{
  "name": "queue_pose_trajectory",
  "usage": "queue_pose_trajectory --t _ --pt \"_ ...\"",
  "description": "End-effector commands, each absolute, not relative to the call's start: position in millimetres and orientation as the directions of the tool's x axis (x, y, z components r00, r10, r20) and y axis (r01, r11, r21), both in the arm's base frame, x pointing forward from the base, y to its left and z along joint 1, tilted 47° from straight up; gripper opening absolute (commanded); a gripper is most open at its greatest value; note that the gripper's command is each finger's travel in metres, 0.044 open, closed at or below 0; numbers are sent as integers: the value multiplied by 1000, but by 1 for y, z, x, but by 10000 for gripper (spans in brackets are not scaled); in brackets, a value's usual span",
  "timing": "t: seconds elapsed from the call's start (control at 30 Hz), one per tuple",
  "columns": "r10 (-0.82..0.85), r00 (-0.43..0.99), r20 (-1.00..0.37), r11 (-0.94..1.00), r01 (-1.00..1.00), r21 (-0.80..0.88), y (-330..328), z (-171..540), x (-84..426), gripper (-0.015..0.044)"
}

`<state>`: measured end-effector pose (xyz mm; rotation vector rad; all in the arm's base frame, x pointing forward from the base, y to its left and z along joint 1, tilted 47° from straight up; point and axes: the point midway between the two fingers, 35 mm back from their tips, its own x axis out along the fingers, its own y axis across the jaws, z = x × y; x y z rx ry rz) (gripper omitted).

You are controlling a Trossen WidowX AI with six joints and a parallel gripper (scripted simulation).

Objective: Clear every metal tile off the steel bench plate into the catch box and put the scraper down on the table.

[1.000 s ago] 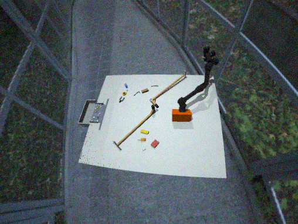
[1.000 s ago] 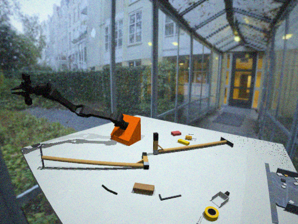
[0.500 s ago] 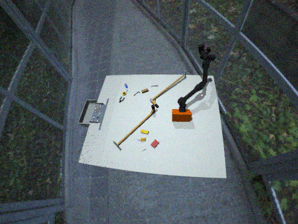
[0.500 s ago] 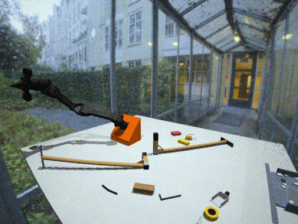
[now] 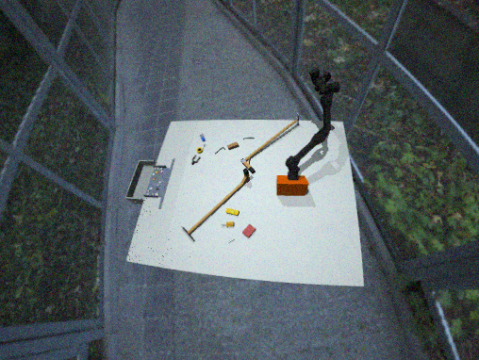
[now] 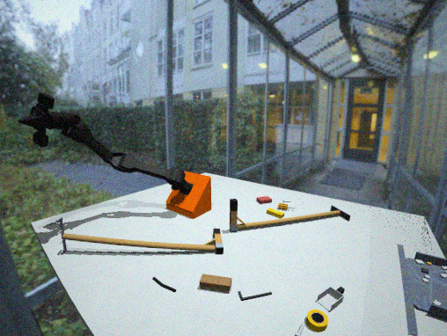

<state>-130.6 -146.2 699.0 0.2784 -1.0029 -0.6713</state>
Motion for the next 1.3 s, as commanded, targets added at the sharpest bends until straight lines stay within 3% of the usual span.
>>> queue_pose_trajectory --t 0.0,1.27 --pt "-624 395 675 777 408 479 -140 702 -110 0" --pt "-559 653 511 819 530 218 -98 692 47 0"
